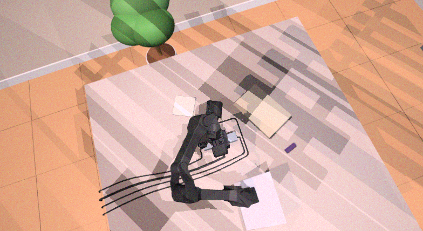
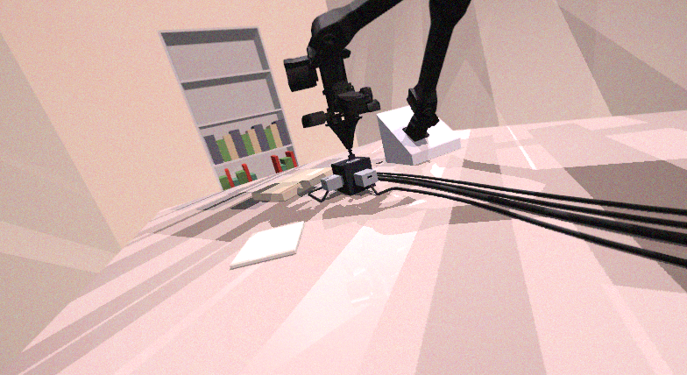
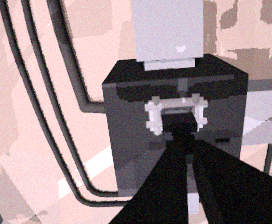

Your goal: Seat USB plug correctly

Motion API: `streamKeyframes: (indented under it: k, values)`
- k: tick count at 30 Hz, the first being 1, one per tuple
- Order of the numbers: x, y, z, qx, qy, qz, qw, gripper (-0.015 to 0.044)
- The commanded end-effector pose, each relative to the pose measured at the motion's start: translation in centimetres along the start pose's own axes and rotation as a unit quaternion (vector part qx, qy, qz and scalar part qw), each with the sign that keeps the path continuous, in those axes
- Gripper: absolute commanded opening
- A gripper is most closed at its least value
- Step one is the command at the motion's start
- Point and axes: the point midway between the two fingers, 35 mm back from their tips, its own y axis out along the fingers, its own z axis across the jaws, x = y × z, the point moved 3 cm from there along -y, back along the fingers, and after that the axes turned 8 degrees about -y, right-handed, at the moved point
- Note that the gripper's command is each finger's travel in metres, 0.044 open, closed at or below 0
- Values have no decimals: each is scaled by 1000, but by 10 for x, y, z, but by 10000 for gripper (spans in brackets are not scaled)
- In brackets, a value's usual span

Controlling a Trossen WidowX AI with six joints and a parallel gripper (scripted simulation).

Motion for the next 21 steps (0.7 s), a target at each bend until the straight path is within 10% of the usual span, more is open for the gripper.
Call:
streamKeyframes:
  k: [1,21]
  values:
    - [1,1,0,0,0,-1,1000,0]
    - [1,4,0,0,0,-1,1000,0]
